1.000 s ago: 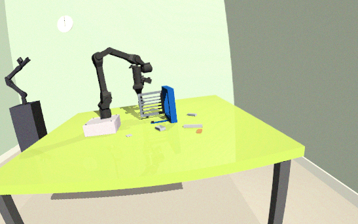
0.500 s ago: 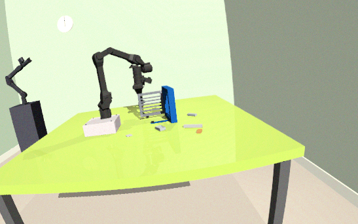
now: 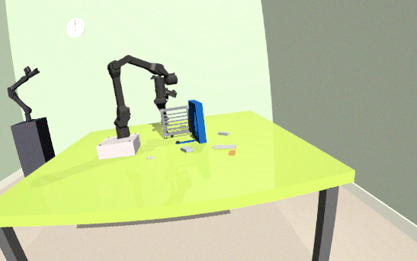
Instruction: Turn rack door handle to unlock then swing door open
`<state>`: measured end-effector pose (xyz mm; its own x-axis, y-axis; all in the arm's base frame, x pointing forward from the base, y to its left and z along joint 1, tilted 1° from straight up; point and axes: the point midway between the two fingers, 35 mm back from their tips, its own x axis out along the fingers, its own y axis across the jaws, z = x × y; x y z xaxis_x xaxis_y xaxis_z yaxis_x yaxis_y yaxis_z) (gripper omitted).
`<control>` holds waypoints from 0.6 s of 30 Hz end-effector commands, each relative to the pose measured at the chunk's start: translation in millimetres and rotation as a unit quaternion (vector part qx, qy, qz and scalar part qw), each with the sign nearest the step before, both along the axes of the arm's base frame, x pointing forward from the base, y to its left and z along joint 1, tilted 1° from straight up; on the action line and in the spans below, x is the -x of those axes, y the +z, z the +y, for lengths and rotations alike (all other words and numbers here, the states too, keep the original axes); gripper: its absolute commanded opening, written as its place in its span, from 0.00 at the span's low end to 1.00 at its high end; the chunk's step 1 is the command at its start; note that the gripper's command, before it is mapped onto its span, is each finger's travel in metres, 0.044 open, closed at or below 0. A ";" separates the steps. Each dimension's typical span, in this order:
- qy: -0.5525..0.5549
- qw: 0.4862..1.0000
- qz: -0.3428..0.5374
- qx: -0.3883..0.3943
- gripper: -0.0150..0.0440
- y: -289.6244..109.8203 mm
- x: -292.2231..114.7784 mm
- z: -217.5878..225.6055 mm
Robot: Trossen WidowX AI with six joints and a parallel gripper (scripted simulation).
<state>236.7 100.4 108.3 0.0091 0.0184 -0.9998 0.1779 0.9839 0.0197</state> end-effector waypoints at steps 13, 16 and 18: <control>-0.001 1.000 -0.005 -0.001 0.76 22.4 -3.5 1.0; -0.001 1.000 -0.005 -0.001 0.76 26.4 -3.5 1.0; -0.001 1.000 -0.005 -0.001 0.76 29.0 -3.5 1.0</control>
